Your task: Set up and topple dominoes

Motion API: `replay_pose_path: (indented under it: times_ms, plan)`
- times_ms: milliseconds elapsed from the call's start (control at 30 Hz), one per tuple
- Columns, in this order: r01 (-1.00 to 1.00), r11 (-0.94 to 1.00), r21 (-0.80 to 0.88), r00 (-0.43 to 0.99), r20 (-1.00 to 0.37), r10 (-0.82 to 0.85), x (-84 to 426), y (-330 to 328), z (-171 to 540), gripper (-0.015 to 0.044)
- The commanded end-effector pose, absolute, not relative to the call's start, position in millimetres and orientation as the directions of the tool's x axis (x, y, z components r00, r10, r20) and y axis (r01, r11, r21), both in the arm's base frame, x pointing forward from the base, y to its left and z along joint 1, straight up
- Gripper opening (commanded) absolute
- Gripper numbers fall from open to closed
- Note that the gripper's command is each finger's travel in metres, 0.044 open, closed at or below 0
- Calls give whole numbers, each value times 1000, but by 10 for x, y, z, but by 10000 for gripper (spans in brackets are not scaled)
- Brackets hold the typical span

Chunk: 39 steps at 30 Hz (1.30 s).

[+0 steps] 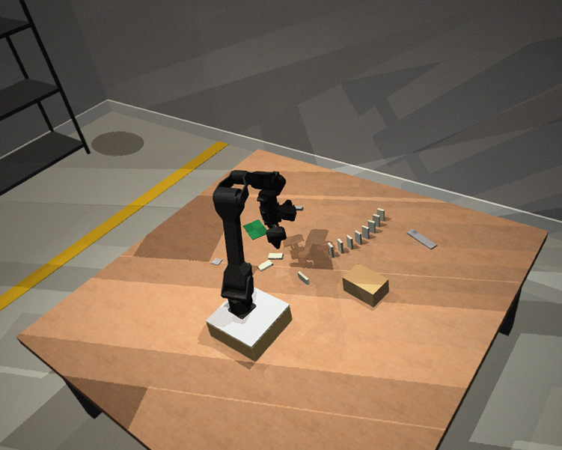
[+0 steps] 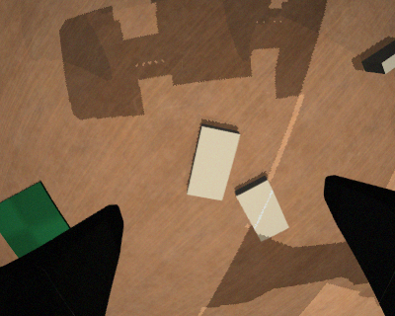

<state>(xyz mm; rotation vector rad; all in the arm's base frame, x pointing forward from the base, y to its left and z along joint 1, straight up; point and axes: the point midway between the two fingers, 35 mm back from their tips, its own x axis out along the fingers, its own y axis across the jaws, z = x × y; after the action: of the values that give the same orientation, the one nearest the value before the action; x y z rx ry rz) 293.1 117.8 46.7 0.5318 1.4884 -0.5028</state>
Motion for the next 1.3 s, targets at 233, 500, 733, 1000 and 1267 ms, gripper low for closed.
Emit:
replay_pose_path:
  times_ms: [233,500,733,1000,1267]
  plan:
    - [841,540,25,26,-1000,6,2944,1109,479,440]
    - [841,540,25,26,-1000,6,2969,1117,91,440]
    - [841,540,25,25,-1000,6,2957,1112,-174,440]
    - [841,540,24,25,-1000,6,2957,1111,-282,440]
    - [841,540,24,25,-1000,6,2956,1111,-323,440]
